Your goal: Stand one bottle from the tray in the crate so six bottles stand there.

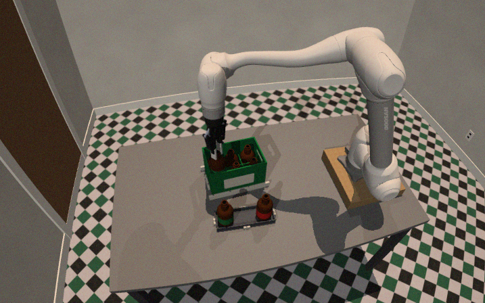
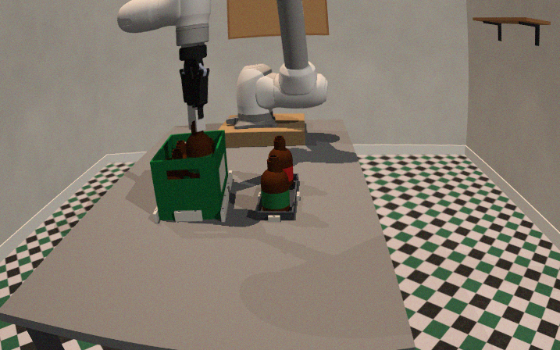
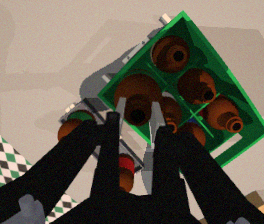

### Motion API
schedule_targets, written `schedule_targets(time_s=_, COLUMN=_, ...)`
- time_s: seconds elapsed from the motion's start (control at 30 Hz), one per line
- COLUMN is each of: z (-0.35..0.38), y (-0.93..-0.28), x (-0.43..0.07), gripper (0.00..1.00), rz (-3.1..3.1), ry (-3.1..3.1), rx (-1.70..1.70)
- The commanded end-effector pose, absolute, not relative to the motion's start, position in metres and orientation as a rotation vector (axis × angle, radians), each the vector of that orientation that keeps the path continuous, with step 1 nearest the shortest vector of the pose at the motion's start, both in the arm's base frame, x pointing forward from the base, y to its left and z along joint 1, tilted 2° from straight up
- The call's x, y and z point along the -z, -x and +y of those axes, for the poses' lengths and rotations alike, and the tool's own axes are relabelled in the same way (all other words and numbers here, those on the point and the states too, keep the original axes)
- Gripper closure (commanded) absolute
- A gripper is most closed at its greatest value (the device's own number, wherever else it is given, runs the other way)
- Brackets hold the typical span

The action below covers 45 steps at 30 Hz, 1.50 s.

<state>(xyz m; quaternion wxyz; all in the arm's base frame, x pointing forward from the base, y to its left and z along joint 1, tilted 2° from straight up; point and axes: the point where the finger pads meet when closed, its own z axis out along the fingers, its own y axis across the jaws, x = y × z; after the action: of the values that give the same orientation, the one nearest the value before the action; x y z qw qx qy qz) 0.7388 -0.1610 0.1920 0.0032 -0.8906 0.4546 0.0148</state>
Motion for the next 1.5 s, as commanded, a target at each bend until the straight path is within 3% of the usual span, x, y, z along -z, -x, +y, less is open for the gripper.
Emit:
schedule_targets(time_s=0.0, z=-0.161, y=-0.739, x=-0.192, gripper=1.0, rz=1.425, ry=2.792, rx=-0.046)
schedule_targets(time_s=1.47, z=-0.161, y=-0.738, x=-0.176, gripper=1.0, rz=1.425, ry=2.792, rx=-0.046)
